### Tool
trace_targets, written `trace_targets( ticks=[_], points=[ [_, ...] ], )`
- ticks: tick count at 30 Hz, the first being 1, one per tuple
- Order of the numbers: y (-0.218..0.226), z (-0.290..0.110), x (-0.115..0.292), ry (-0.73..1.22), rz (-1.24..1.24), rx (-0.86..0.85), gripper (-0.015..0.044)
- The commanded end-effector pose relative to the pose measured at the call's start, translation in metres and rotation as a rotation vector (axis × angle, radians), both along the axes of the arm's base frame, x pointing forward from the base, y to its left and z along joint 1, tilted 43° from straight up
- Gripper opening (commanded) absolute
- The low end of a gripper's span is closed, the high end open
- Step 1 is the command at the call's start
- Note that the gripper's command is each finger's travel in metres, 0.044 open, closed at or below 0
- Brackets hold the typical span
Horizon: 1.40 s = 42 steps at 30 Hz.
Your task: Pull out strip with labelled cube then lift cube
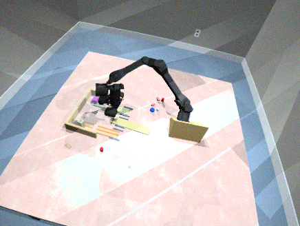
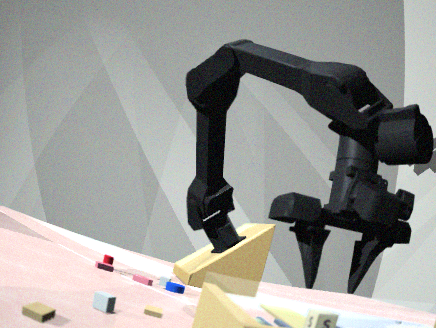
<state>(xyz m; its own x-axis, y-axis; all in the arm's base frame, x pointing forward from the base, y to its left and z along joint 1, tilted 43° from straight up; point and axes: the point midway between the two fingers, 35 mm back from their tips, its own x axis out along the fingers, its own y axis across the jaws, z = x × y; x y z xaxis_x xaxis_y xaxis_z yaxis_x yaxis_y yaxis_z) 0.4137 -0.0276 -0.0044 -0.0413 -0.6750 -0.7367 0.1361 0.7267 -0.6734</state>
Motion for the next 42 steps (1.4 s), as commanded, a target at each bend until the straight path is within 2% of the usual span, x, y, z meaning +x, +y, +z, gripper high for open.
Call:
trace_targets(
  ticks=[1,25,37,41,42],
  points=[
    [-0.007,-0.009,-0.001,0.013,-0.001,-0.007,0.0250],
    [-0.034,-0.038,-0.003,0.014,-0.001,-0.010,0.0250],
    [-0.035,-0.038,-0.004,0.014,-0.001,-0.010,0.0250],
    [-0.034,-0.036,-0.002,0.005,-0.003,-0.004,0.0145],
    [-0.034,-0.036,-0.002,0.005,-0.003,-0.004,0.0138]
  ],
)
